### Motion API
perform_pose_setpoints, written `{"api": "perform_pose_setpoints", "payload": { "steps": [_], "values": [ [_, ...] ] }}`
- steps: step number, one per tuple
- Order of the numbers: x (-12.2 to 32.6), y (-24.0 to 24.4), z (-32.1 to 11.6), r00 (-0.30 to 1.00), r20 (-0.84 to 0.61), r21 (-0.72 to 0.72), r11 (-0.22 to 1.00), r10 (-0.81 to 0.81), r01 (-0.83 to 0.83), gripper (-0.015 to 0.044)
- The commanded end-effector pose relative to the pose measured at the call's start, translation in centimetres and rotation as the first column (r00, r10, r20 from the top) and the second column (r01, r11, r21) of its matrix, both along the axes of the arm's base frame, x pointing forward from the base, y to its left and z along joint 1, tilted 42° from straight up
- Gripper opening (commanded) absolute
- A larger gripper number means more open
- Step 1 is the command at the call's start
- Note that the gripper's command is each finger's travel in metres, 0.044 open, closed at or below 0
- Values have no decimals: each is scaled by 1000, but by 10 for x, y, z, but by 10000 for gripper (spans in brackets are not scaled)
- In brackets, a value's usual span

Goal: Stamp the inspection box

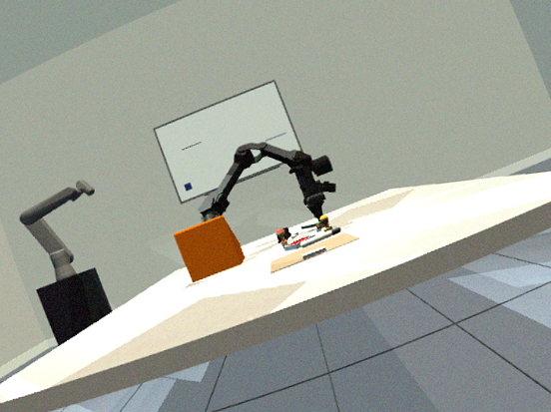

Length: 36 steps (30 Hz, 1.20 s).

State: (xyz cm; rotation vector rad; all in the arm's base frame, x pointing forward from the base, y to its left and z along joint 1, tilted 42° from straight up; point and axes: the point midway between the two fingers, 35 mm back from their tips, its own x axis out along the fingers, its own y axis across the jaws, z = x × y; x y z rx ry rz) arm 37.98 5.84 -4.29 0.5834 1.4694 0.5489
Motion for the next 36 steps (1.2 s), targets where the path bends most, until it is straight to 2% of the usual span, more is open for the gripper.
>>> {"api": "perform_pose_setpoints", "payload": {
  "steps": [1, 36],
  "values": [
    [1, -2, 2, 1000, 5, -2, 1000, 4, -4, 0],
    [1, -13, 14, 1000, 4, -2, 1000, 4, -4, 0]
  ]
}}
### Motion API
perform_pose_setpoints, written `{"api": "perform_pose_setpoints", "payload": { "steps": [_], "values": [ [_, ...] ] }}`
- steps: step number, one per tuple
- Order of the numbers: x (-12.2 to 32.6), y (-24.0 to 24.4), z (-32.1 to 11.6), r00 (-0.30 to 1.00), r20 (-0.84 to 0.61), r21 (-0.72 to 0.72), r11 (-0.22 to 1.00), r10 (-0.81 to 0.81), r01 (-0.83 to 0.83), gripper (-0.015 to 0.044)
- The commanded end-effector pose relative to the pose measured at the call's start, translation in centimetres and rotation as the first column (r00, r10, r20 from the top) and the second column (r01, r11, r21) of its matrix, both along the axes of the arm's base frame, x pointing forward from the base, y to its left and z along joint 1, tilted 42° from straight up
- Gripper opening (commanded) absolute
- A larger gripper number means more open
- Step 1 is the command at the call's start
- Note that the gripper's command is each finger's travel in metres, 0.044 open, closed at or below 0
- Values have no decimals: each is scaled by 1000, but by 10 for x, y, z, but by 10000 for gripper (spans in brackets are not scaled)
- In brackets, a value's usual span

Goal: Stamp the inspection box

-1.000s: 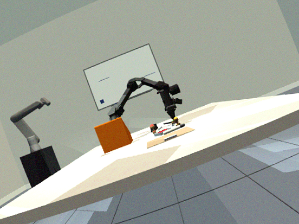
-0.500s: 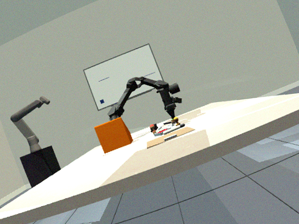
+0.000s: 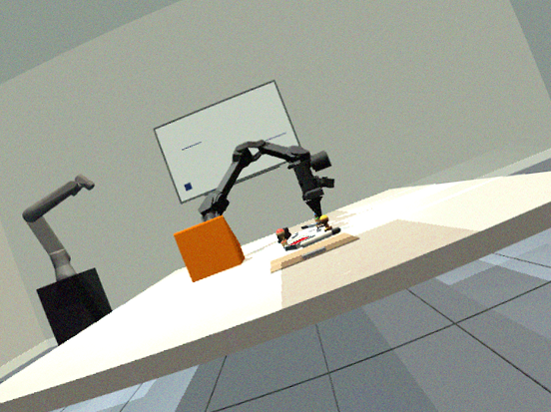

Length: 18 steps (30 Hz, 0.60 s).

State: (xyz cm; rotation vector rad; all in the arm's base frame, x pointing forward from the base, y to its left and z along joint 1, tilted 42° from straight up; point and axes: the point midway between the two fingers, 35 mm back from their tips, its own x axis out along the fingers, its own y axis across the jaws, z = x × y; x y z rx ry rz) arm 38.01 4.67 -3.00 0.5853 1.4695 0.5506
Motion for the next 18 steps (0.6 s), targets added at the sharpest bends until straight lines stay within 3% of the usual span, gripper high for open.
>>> {"api": "perform_pose_setpoints", "payload": {
  "steps": [1, 18],
  "values": [
    [0, -2, 2, 1000, 5, -4, 1000, 4, -4, 0],
    [0, -8, 8, 1000, 5, -4, 1000, 4, -4, 0]
  ]
}}
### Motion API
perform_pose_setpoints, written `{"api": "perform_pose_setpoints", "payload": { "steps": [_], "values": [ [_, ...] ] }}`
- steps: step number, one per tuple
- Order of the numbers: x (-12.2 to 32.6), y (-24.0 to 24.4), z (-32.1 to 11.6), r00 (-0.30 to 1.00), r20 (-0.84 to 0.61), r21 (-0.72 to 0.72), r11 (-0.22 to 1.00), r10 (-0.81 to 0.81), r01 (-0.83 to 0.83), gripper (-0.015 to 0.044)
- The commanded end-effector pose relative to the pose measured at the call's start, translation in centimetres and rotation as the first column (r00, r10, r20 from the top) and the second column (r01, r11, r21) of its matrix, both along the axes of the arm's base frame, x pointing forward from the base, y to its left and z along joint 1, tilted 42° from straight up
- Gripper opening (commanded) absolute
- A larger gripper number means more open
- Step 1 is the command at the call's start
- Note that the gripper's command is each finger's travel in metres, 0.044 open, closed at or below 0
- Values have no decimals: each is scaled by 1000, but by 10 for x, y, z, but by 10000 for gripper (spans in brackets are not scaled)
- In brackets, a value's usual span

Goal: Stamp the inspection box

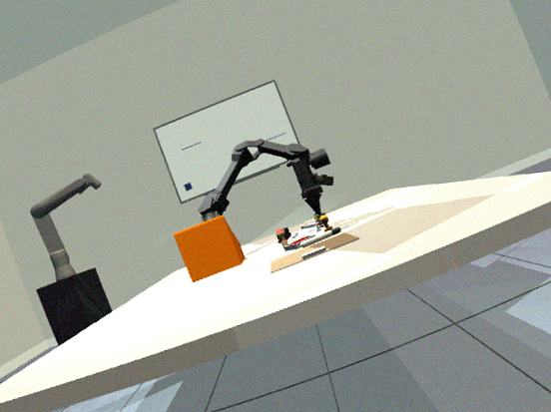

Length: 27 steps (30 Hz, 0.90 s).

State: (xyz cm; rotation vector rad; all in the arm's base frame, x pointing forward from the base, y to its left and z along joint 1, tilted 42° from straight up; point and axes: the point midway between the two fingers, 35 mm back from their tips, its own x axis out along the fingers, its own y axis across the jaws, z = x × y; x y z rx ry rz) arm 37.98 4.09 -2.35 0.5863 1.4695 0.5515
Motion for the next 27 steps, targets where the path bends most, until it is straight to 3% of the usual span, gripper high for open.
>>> {"api": "perform_pose_setpoints", "payload": {
  "steps": [1, 27],
  "values": [
    [0, -2, 2, 1000, 5, -5, 1000, 4, -4, 0],
    [0, -11, 11, 1000, 4, -4, 1000, 4, -4, 0]
  ]
}}
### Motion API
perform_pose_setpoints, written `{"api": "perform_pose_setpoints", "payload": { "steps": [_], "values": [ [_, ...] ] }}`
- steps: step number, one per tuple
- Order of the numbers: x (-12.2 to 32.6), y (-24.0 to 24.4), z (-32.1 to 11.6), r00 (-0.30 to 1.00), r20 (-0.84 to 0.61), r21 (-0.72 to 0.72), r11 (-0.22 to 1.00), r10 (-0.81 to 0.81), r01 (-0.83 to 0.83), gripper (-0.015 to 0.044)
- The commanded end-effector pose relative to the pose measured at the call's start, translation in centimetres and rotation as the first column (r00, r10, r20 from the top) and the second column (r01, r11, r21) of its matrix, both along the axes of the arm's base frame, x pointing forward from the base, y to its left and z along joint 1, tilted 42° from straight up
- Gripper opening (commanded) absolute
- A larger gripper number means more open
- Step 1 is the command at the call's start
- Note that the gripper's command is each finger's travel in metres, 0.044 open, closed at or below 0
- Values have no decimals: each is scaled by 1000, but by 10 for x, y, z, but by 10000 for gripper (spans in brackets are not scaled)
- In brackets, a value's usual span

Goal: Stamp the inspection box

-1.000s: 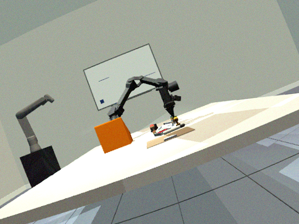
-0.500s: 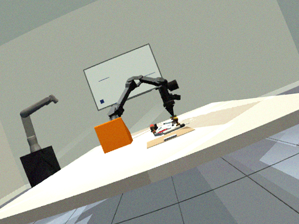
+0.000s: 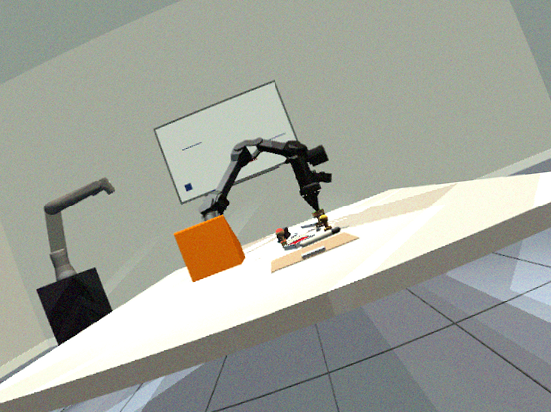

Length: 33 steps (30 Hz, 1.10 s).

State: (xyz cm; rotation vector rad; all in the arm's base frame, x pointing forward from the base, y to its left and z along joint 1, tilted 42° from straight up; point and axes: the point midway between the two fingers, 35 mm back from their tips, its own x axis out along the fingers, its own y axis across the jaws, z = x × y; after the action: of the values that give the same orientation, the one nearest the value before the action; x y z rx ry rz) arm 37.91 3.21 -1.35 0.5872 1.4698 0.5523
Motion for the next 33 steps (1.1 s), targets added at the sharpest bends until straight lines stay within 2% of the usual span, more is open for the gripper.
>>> {"api": "perform_pose_setpoints", "payload": {
  "steps": [1, 28, 33],
  "values": [
    [0, -2, 2, 1000, 5, -5, 1000, 4, -4, 0],
    [-1, -11, 12, 1000, 4, -3, 1000, 5, -4, 0],
    [-14, -32, -5, 1000, 4, -13, 1000, 2, -2, 0]
  ]
}}
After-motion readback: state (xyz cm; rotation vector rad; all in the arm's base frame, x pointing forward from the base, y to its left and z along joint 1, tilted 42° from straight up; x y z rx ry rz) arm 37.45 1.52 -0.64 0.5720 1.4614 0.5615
